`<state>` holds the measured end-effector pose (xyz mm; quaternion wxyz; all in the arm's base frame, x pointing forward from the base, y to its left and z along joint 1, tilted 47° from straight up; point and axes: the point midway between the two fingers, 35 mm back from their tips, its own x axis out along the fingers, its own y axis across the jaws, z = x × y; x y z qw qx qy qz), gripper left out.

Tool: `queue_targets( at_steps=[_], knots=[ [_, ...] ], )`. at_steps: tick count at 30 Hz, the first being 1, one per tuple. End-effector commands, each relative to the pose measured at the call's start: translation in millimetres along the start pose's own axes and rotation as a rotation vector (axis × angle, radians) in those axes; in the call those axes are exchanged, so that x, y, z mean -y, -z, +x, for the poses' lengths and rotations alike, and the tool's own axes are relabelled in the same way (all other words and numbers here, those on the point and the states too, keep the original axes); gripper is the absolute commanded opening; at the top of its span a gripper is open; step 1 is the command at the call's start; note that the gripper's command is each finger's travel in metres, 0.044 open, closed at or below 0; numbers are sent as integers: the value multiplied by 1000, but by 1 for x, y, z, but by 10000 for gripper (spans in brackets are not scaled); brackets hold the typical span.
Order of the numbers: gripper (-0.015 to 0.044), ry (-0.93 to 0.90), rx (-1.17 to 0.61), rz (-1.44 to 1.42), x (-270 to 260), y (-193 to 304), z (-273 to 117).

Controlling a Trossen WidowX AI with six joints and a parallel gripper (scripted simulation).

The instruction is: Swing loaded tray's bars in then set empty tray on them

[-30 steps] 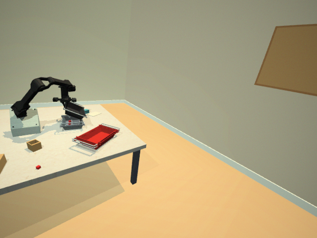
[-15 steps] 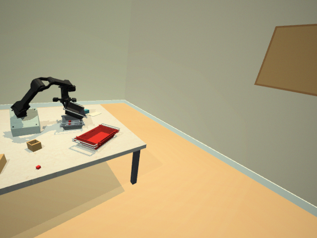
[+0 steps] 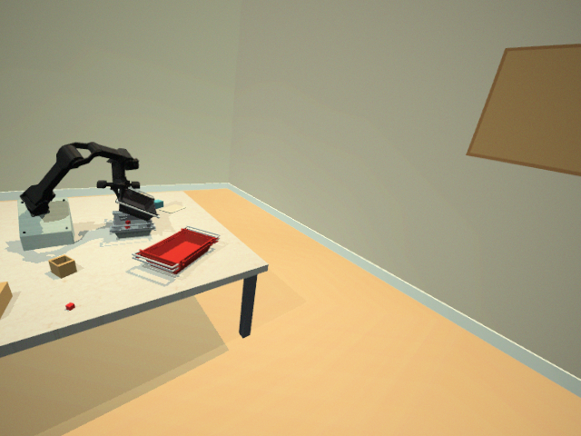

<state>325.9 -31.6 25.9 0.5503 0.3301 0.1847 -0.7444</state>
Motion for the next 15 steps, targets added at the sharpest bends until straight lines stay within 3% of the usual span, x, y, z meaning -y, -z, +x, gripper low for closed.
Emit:
queue_targets(
  at_steps=[1,15],
  knots=[
    [0,-29,-2,-1,-3,0,1],
    [0,-29,-1,-1,0,0,22]
  ],
)
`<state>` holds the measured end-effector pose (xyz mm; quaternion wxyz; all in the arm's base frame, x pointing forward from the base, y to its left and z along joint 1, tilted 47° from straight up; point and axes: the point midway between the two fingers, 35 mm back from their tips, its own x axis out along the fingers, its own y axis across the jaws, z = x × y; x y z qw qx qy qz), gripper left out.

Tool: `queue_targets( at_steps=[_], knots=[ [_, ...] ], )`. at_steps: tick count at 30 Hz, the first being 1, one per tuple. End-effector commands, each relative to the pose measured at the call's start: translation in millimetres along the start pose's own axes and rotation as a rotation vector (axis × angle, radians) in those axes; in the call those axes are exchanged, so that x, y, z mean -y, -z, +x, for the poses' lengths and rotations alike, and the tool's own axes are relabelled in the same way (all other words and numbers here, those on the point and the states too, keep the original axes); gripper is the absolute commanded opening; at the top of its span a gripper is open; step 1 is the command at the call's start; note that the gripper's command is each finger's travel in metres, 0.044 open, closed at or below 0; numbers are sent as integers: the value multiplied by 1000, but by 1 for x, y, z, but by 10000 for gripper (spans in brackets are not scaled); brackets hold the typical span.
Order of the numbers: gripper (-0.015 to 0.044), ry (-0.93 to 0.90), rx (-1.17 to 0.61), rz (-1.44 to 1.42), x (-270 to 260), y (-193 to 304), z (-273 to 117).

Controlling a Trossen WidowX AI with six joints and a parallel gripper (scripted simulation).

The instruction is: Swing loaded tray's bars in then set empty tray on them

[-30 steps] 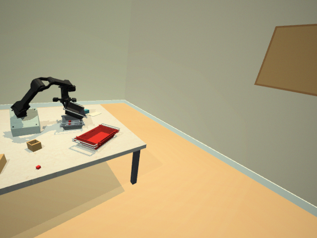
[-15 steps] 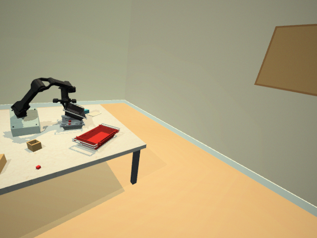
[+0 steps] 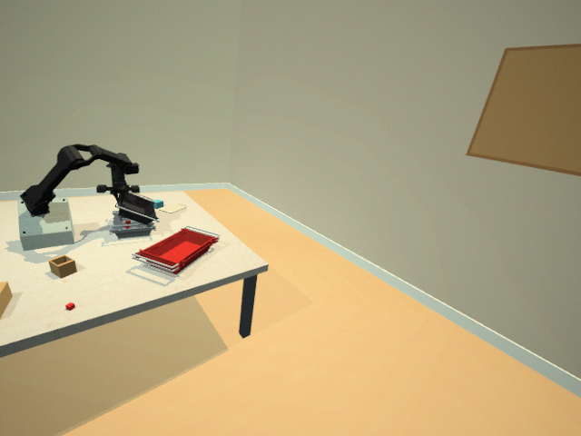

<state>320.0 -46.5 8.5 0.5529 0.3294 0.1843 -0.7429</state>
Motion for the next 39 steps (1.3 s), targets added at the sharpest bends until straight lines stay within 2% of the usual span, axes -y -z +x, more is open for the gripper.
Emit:
queue_targets(
  at_steps=[1,39],
  knots=[
    [0,-23,-3,1,-2,-1,-1],
    [0,-23,-1,1,20,-1,32]
  ],
)
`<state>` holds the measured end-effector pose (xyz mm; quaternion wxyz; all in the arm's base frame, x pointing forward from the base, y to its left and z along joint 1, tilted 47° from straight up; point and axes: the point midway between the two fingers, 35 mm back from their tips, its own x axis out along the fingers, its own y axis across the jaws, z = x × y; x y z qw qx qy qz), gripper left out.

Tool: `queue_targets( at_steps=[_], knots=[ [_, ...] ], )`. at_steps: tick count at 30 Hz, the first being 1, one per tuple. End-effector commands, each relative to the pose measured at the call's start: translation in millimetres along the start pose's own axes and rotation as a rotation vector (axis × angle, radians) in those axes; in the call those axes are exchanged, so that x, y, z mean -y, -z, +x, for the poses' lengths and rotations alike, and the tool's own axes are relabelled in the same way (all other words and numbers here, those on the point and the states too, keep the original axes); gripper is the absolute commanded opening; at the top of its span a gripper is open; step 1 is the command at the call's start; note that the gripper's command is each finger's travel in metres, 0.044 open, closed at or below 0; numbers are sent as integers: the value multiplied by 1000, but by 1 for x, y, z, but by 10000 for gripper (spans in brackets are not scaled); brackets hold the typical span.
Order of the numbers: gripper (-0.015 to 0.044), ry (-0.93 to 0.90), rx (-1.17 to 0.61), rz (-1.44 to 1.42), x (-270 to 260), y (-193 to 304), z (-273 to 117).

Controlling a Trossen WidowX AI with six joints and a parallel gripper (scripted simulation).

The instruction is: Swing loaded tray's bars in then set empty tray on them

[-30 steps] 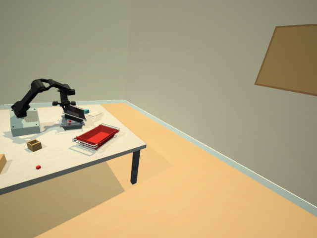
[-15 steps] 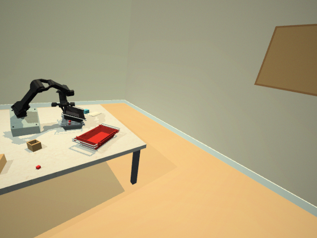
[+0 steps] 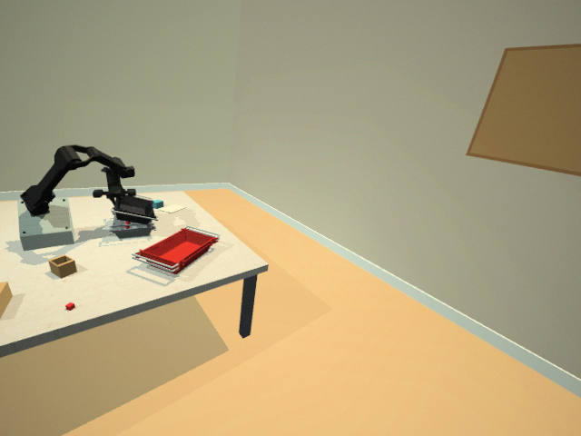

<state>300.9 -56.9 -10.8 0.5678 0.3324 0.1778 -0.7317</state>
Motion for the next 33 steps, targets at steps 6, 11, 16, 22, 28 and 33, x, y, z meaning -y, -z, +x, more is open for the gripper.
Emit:
queue_targets(
  at_steps=[6,11,16,22,28,33],
  knots=[
    [0,17,-2,2,4,-2,8],
    [0,17,-1,2,6,-2,13],
    [0,17,-1,2,8,-2,17],
    [0,17,-1,2,8,-2,18],
    [0,17,-1,2,11,-2,25],
    [0,17,-1,2,11,-2,27]
  ],
)
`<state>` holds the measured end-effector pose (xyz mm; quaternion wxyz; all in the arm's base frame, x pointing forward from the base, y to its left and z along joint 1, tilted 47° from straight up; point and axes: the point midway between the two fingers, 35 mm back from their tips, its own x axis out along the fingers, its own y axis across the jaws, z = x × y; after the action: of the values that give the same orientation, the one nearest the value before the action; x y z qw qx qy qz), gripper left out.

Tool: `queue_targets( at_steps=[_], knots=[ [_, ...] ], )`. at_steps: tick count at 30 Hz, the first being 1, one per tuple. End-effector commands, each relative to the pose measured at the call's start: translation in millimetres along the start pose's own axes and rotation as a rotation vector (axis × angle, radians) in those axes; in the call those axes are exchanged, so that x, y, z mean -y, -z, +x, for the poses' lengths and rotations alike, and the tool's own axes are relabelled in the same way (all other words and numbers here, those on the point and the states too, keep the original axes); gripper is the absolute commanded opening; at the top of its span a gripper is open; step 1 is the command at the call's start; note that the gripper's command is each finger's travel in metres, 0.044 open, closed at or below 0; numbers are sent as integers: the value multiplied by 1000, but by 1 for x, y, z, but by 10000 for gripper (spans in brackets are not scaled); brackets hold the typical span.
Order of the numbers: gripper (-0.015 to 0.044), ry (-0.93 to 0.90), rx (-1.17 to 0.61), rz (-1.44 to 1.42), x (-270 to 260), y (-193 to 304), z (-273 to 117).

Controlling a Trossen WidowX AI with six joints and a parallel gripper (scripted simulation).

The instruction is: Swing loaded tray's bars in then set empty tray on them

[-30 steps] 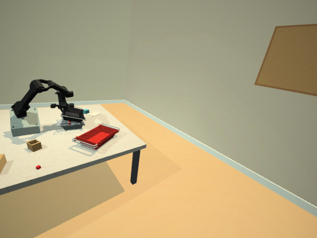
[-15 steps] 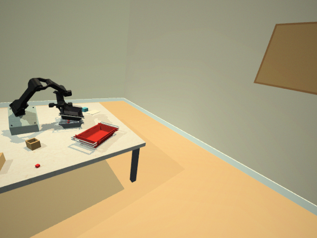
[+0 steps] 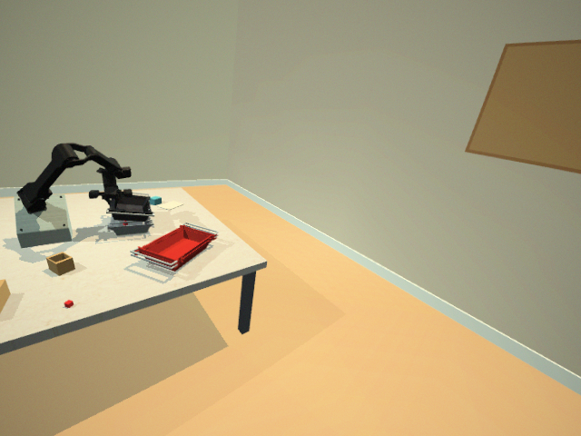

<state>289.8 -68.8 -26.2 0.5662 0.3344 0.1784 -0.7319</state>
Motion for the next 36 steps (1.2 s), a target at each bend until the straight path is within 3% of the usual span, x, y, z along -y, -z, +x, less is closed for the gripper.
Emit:
queue_targets(
  at_steps=[1,36],
  knots=[
    [0,15,3,-1,2,-3,6],
    [0,15,4,-1,5,-3,16]
  ],
)
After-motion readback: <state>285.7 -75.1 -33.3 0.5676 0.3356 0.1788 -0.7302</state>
